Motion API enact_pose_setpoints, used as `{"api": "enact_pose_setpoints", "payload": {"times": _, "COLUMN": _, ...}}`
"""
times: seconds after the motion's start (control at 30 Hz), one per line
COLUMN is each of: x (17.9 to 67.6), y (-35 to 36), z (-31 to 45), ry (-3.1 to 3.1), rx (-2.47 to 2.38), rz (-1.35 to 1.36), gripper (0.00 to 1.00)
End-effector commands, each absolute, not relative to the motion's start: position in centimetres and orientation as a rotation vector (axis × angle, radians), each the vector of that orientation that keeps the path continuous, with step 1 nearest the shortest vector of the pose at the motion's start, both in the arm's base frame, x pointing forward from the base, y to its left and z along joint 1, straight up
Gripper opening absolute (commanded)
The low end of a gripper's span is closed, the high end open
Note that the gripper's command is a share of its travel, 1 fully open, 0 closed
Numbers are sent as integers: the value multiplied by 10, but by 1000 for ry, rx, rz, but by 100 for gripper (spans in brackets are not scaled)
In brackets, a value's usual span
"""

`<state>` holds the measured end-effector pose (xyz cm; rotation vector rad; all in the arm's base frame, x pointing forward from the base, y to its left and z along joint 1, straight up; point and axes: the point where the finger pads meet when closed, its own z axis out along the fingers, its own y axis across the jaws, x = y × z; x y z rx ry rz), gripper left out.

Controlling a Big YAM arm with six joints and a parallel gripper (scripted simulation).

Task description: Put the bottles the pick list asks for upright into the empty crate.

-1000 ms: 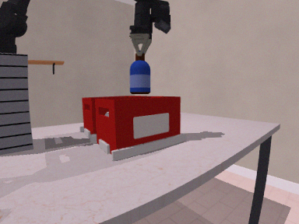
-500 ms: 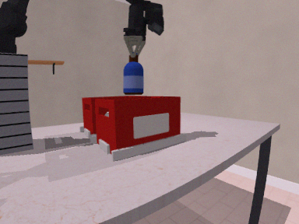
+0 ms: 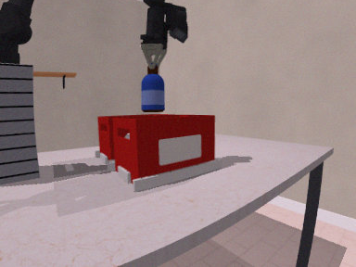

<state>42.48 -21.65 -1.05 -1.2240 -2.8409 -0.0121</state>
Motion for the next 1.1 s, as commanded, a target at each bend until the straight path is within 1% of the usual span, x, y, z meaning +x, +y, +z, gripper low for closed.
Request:
{"api": "enact_pose_setpoints", "payload": {"times": 0.0, "x": 453, "y": -221, "z": 34, "ry": -2943, "rx": -1294, "rz": 1, "gripper": 0}}
{"api": "enact_pose_setpoints", "payload": {"times": 0.1, "x": 459, "y": -229, "z": 43, "ry": -2958, "rx": -1321, "rz": 4, "gripper": 0}}
{"api": "enact_pose_setpoints", "payload": {"times": 0.13, "x": 445, "y": -217, "z": 30, "ry": -2927, "rx": -1296, "rz": 0, "gripper": 0}}
{"api": "enact_pose_setpoints", "payload": {"times": 0.2, "x": 437, "y": -207, "z": 25, "ry": -2911, "rx": -1280, "rz": -1, "gripper": 0}}
{"api": "enact_pose_setpoints", "payload": {"times": 0.27, "x": 447, "y": -209, "z": 34, "ry": -2933, "rx": -1290, "rz": -3, "gripper": 0}}
{"api": "enact_pose_setpoints", "payload": {"times": 0.37, "x": 446, "y": -203, "z": 33, "ry": -2940, "rx": -1293, "rz": -3, "gripper": 0}}
{"api": "enact_pose_setpoints", "payload": {"times": 0.47, "x": 433, "y": -193, "z": 26, "ry": -2912, "rx": -1281, "rz": -4, "gripper": 0}}
{"api": "enact_pose_setpoints", "payload": {"times": 0.53, "x": 447, "y": -196, "z": 36, "ry": -2950, "rx": -1297, "rz": -4, "gripper": 0}}
{"api": "enact_pose_setpoints", "payload": {"times": 0.63, "x": 443, "y": -192, "z": 33, "ry": -2942, "rx": -1294, "rz": -4, "gripper": 0}}
{"api": "enact_pose_setpoints", "payload": {"times": 0.67, "x": 450, "y": -200, "z": 41, "ry": -2956, "rx": -1321, "rz": -3, "gripper": 0}}
{"api": "enact_pose_setpoints", "payload": {"times": 0.73, "x": 428, "y": -181, "z": 24, "ry": -2912, "rx": -1281, "rz": -3, "gripper": 0}}
{"api": "enact_pose_setpoints", "payload": {"times": 0.93, "x": 436, "y": -174, "z": 31, "ry": -2939, "rx": -1292, "rz": -7, "gripper": 0}}
{"api": "enact_pose_setpoints", "payload": {"times": 1.03, "x": 424, "y": -164, "z": 25, "ry": -2913, "rx": -1281, "rz": -6, "gripper": 0}}
{"api": "enact_pose_setpoints", "payload": {"times": 1.07, "x": 432, "y": -166, "z": 30, "ry": -2933, "rx": -1290, "rz": -8, "gripper": 0}}
